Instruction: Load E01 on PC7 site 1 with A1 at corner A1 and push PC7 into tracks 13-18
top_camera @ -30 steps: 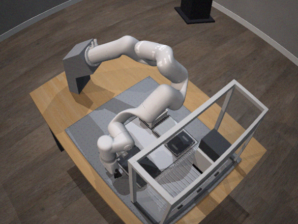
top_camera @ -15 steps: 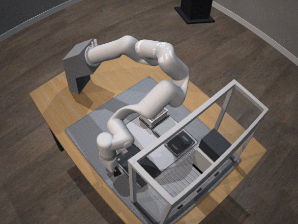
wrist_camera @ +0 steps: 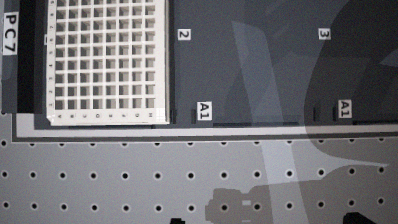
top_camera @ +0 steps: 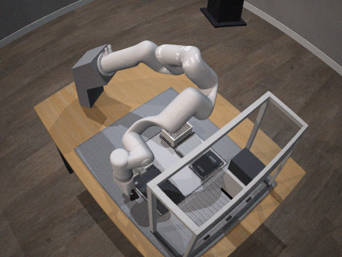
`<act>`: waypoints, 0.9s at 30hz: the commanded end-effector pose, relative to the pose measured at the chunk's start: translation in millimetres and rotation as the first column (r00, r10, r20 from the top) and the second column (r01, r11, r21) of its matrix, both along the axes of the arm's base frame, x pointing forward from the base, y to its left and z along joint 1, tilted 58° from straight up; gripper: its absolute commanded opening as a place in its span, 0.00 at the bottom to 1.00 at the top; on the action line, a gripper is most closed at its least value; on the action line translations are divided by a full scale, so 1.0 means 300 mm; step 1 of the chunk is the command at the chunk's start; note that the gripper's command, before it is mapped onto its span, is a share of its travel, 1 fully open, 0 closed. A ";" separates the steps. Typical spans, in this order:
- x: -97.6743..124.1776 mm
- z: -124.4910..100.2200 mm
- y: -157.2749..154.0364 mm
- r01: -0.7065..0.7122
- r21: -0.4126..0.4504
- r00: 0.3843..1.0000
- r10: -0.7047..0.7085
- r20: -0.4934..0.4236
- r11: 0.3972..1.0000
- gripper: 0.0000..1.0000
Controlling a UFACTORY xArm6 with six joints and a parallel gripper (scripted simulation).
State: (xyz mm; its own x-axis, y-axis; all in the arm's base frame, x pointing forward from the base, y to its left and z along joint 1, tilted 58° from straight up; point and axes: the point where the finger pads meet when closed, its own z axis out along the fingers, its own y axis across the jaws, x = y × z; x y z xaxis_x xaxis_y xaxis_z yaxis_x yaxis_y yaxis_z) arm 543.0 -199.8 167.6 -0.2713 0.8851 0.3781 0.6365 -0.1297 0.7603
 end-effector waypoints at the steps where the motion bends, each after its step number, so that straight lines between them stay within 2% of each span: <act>1: -0.016 0.015 -0.014 0.002 -0.001 1.000 -0.002 0.001 1.000 1.00; 27: -0.104 0.080 -0.068 0.002 -0.002 1.000 -0.002 0.001 1.000 1.00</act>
State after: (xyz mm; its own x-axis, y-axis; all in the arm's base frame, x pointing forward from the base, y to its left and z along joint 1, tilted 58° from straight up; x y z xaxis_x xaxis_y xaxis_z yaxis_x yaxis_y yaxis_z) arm 515.2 -216.9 187.8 -0.2713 0.8851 0.3782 0.6366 -0.1297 0.7603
